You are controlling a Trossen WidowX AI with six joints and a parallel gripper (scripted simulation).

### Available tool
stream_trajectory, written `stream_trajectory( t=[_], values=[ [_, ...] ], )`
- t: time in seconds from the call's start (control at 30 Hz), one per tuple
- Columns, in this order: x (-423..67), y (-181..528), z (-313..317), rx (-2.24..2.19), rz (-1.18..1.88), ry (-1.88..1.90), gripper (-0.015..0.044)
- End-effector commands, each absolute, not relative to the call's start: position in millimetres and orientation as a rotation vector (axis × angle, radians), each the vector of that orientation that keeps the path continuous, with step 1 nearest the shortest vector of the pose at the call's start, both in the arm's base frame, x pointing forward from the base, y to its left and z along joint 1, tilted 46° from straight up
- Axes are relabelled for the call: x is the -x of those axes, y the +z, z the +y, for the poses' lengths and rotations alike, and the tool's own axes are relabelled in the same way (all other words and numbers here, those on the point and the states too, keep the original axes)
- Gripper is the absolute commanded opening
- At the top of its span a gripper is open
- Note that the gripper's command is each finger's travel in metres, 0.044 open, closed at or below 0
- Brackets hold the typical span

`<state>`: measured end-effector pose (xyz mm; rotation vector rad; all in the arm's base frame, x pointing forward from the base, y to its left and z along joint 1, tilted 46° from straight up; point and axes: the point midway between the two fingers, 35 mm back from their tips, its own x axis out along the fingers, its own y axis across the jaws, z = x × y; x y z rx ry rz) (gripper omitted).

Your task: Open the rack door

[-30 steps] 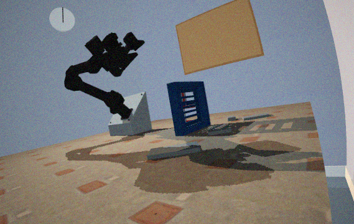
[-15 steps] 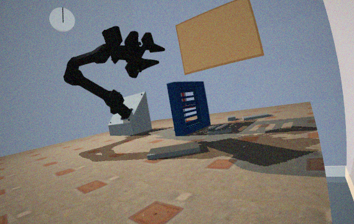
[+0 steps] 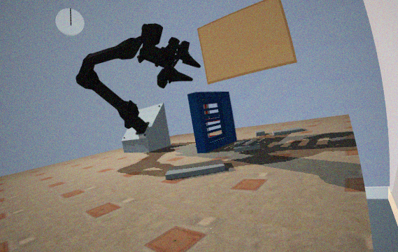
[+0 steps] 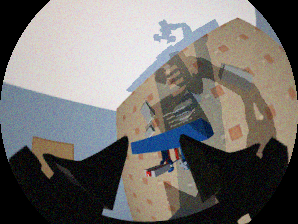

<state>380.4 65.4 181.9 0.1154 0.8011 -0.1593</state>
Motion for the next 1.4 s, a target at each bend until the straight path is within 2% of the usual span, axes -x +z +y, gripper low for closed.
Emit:
stream_trajectory(
  t=[0.0,0.7,1.37],
  values=[
    [-380.2,168.1,72.7,-0.095,0.879,-0.197,0.0296],
    [-363.3,105.9,101.0,0.136,1.221,-0.416,0.0296],
    [-341.6,72.1,123.1,0.490,1.384,-0.621,0.0296]
  ],
)
